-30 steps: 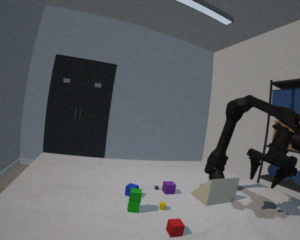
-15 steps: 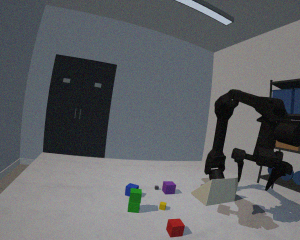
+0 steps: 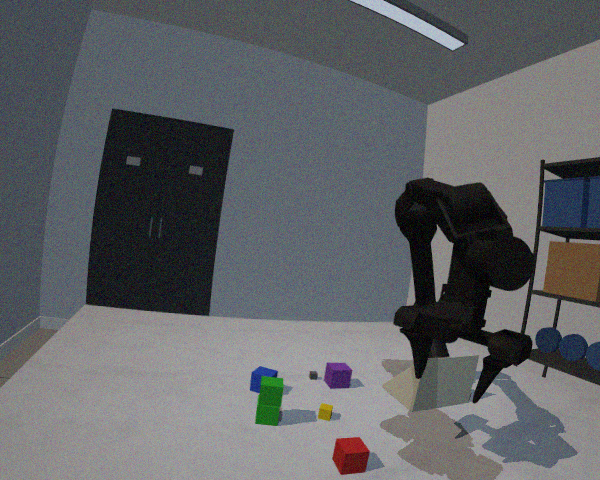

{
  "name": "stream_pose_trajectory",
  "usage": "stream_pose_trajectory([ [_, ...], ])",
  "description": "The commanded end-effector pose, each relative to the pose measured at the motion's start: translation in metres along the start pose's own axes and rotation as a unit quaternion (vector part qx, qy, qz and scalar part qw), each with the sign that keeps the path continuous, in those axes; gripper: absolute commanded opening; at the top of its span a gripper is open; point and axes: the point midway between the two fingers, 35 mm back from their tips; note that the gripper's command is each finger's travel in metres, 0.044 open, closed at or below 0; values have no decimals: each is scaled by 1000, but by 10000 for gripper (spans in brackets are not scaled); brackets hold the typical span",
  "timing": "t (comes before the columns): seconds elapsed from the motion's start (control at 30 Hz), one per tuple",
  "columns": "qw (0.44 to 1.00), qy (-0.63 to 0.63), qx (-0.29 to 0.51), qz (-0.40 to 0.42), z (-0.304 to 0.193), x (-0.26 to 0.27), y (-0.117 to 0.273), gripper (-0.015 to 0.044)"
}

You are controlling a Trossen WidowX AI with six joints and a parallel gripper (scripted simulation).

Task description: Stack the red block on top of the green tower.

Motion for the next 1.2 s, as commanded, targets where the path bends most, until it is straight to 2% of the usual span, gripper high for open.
stream_pose_trajectory([
  [0.0, 998, -60, -2, 3, 27, -19, -8, 440],
  [0.3, 979, -202, 2, 6, 84, -77, -32, 440],
  [0.53, 979, -205, 2, 6, 85, -79, -37, 440],
  [0.8, 979, -205, 2, 6, 84, -79, -82, 440],
  [1.17, 979, -205, 2, 5, 83, -80, -94, 440],
])
Point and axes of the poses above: the point midway between the two fingers, 35 mm back from their tips, its own y axis back along the fingers, its own x axis across the jaws, z = x × y, and after that the axes turned 3 degrees about y, right-handed
